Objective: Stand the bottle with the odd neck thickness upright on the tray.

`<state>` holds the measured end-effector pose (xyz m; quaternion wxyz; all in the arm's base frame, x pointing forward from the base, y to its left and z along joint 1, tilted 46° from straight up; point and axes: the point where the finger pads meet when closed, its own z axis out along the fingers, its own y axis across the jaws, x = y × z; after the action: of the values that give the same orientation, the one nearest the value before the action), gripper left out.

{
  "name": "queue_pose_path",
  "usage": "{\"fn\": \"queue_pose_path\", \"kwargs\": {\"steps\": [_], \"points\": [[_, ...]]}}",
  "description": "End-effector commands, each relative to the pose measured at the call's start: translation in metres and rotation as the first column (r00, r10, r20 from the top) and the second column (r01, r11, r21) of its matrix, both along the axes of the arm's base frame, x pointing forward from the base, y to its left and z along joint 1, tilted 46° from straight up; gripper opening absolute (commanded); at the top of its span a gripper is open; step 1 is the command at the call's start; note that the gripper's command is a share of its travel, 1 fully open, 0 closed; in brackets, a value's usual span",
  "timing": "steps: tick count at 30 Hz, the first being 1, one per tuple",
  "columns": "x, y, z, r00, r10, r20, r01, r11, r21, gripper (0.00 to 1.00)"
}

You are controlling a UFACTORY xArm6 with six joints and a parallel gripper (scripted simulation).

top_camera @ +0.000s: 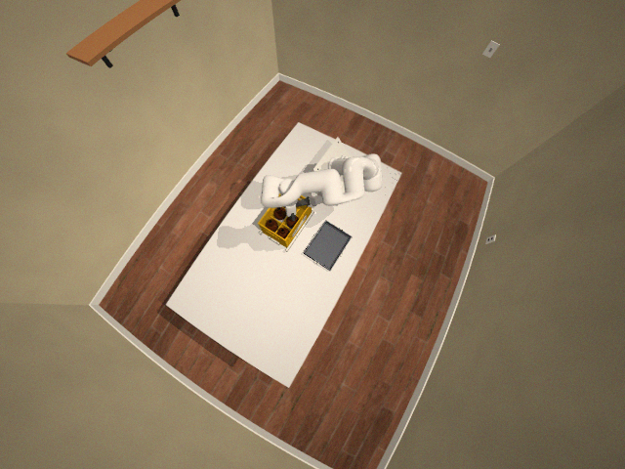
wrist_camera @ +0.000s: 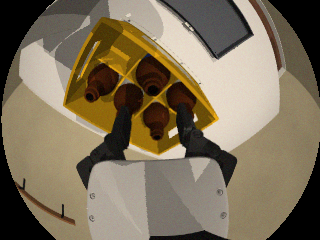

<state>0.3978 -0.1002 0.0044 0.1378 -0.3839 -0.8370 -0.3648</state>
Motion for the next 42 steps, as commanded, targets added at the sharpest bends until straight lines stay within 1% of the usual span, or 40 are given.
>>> {"fn": "queue_pose_path", "kwargs": {"steps": [1, 8, 9, 42], "points": [[0.0003, -0.0052, 0.0049, 1.000, -0.001, 0.002, 0.001, 1.000, -0.001, 0.65], [0.0002, -0.0059, 0.0055, 1.000, -0.001, 0.002, 0.001, 1.000, -0.001, 0.65], [0.0002, -0.0059, 0.0055, 1.000, -0.001, 0.002, 0.001, 1.000, -0.001, 0.00], [0.0002, -0.0059, 0.0055, 1.000, -0.001, 0.002, 0.001, 1.000, -0.001, 0.00]]}}
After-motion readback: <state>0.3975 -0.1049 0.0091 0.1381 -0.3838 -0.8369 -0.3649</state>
